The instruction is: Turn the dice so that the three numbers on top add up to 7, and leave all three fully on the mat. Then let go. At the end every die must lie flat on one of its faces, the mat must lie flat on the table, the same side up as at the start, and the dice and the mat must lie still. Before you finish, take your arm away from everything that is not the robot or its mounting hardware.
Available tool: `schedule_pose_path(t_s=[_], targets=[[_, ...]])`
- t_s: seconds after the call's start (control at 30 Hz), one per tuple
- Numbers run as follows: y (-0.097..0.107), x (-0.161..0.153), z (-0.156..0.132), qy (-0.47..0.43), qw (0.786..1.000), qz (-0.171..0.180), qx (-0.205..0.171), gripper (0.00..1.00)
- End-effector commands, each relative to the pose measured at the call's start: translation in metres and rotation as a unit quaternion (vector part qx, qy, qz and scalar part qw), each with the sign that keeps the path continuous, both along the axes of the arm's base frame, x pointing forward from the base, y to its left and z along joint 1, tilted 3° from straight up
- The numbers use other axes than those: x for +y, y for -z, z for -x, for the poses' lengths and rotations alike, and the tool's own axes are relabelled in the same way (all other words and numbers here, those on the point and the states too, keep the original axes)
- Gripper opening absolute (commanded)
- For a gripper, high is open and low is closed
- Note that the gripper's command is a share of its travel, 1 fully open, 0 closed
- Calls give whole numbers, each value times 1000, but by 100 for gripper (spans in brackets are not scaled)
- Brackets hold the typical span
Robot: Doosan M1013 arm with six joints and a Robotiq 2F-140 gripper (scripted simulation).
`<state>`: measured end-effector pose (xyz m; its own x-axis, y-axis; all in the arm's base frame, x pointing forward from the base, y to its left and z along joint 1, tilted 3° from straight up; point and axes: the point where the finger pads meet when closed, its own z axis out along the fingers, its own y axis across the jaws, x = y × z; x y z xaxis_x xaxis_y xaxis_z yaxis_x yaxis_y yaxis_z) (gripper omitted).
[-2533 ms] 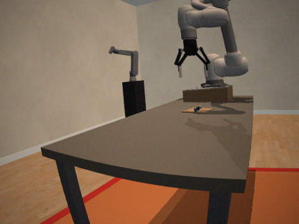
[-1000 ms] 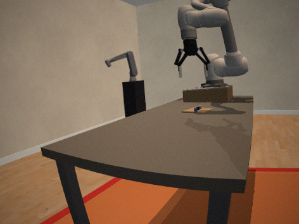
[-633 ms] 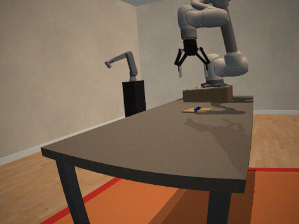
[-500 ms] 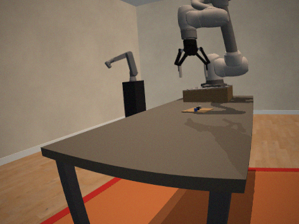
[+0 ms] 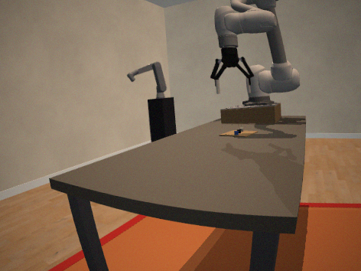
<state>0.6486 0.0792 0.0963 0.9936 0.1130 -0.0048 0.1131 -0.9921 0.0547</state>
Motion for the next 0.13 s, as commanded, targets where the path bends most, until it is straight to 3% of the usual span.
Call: schedule_pose_path(t_s=[0.0,0.1], targets=[[0,0,0,0,1000,0,0,100],[0,0,0,0,1000,0,0,100]])
